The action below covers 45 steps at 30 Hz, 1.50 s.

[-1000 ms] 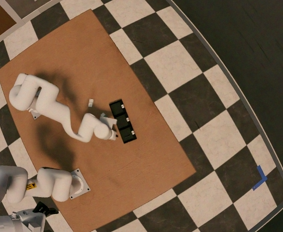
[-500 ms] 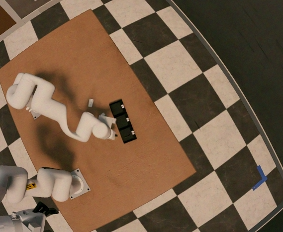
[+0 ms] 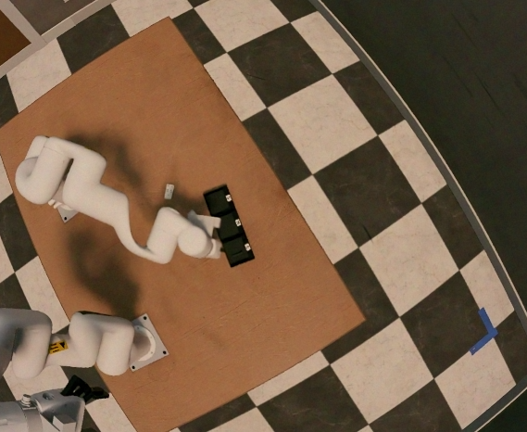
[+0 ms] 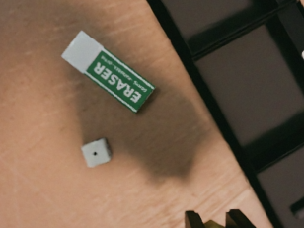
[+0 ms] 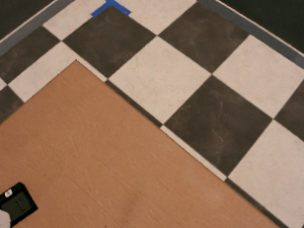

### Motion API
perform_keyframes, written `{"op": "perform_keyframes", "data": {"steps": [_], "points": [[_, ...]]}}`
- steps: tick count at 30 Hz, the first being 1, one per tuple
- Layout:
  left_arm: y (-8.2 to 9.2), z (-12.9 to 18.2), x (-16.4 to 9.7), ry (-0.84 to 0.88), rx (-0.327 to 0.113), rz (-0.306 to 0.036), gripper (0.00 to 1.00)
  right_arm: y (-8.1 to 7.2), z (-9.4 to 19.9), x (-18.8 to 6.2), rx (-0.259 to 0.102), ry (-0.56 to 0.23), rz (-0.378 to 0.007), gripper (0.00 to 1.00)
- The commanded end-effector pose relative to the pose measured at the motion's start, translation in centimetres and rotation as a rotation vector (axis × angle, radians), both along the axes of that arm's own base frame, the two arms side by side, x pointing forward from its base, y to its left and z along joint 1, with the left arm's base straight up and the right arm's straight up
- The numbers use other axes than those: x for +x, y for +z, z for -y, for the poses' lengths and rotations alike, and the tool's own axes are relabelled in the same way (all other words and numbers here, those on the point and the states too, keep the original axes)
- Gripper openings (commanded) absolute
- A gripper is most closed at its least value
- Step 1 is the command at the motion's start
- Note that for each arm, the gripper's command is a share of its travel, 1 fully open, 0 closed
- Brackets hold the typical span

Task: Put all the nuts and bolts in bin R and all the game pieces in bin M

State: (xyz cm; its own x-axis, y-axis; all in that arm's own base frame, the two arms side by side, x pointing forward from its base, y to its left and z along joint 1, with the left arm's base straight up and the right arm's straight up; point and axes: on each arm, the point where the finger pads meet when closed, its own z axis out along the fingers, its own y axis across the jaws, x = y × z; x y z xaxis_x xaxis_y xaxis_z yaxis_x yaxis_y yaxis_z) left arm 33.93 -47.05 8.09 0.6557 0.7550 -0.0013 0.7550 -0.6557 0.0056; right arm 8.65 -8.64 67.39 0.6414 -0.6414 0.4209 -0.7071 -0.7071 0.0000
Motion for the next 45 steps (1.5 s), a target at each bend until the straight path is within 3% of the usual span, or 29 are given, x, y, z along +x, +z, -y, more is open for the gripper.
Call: {"op": "perform_keyframes", "data": {"steps": [1,13,45], "points": [[0.2,0.8,1.6,0.127,0.001,-0.001,0.11,0.0,0.0,0.0,-0.001,0.000,0.001,1.00],[0.2,3.5,7.7,0.493,-0.001,-0.002,0.11,0.0,0.0,0.0,-0.001,0.000,0.001,1.00],[0.2,3.2,7.1,0.493,-0.001,-0.002,0.11,0.0,0.0,0.0,-0.001,0.000,0.001,1.00]]}}
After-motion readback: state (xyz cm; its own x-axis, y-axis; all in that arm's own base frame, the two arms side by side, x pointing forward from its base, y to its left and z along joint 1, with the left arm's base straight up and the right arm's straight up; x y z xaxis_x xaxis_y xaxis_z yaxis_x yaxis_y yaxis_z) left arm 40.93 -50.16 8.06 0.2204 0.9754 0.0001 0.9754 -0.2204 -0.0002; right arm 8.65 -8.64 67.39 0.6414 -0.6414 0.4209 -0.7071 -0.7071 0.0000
